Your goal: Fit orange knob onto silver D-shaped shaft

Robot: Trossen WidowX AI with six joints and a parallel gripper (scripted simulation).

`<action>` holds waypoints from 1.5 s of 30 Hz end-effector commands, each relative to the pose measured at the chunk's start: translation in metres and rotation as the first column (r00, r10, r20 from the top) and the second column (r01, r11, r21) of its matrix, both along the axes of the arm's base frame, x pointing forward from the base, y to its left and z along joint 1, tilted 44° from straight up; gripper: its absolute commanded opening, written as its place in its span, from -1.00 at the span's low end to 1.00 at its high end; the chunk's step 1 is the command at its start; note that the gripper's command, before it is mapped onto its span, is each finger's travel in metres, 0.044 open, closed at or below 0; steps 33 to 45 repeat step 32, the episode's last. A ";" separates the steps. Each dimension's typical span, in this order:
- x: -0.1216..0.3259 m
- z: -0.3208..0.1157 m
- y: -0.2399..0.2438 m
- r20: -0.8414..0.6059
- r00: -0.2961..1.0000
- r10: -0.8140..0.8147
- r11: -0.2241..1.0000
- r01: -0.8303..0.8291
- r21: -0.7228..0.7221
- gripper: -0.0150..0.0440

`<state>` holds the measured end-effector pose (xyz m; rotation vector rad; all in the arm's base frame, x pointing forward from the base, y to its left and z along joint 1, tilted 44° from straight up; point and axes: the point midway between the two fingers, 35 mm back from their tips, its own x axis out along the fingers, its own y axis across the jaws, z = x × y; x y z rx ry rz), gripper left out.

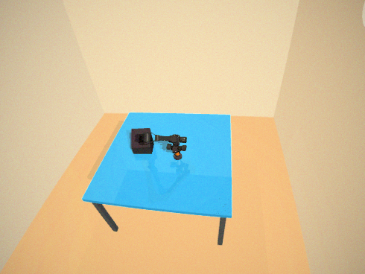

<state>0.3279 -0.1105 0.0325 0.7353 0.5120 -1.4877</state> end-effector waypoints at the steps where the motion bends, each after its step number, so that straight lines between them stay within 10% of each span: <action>1: 0.000 0.000 0.000 0.001 1.000 0.000 1.000 0.000 0.000 0.31; 9: 0.000 0.000 0.000 0.001 1.000 0.000 1.000 0.000 0.000 1.00; 22: -0.004 0.068 0.068 0.000 1.000 0.001 1.000 -0.001 0.004 1.00; 45: -0.003 0.066 0.071 0.000 1.000 0.001 1.000 -0.001 0.005 1.00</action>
